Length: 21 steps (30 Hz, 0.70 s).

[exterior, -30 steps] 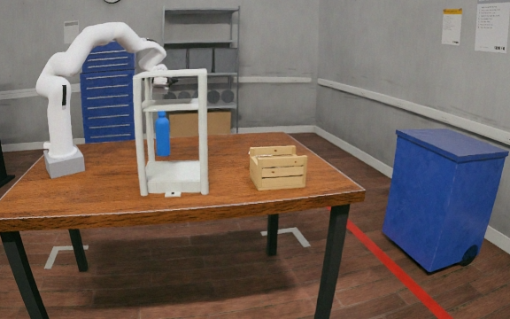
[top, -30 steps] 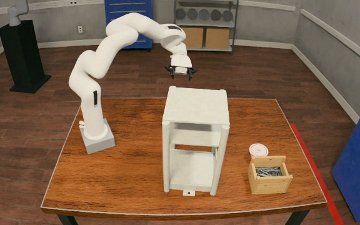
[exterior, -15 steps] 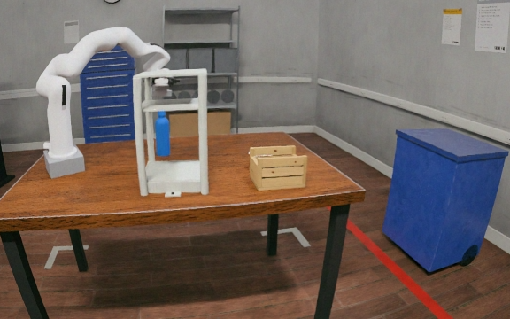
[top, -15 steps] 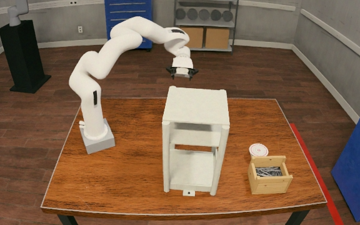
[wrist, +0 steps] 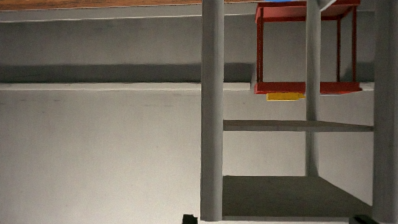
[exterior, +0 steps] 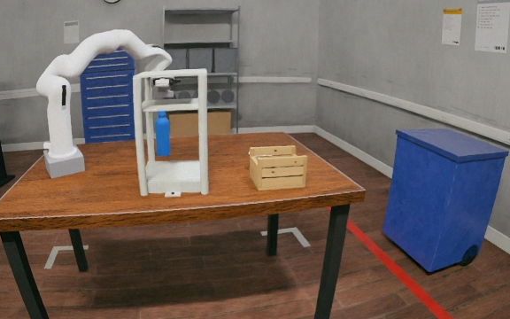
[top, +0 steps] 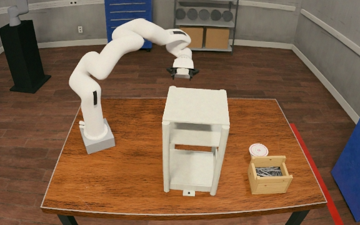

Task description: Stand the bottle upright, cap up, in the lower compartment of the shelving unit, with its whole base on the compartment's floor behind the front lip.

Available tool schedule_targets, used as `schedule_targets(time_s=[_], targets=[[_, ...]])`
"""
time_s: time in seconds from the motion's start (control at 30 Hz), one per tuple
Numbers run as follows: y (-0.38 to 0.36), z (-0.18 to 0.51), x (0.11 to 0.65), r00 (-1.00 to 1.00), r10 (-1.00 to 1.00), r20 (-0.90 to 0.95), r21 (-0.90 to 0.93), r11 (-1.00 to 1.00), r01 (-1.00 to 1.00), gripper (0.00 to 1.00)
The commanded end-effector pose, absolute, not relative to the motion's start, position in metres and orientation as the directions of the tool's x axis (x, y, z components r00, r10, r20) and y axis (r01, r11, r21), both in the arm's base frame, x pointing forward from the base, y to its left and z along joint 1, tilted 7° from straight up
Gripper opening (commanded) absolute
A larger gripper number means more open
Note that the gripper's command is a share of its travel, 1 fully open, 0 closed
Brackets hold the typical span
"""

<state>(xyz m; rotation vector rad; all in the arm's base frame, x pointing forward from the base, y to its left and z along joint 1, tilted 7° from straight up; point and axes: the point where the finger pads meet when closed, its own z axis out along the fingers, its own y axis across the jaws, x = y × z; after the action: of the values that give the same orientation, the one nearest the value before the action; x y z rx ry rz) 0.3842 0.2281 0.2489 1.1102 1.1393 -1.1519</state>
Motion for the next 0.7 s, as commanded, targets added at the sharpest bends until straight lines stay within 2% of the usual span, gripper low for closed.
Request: schedule_targets(time_s=[0.0,0.67], targets=[[0.2286,0.2503,0.3844,0.067,-0.09,-0.994,0.06,0.077,0.995,0.86],[0.2286,0.2501,0.3844,0.071,-0.093,-0.993,0.064,0.074,0.995,0.86]])
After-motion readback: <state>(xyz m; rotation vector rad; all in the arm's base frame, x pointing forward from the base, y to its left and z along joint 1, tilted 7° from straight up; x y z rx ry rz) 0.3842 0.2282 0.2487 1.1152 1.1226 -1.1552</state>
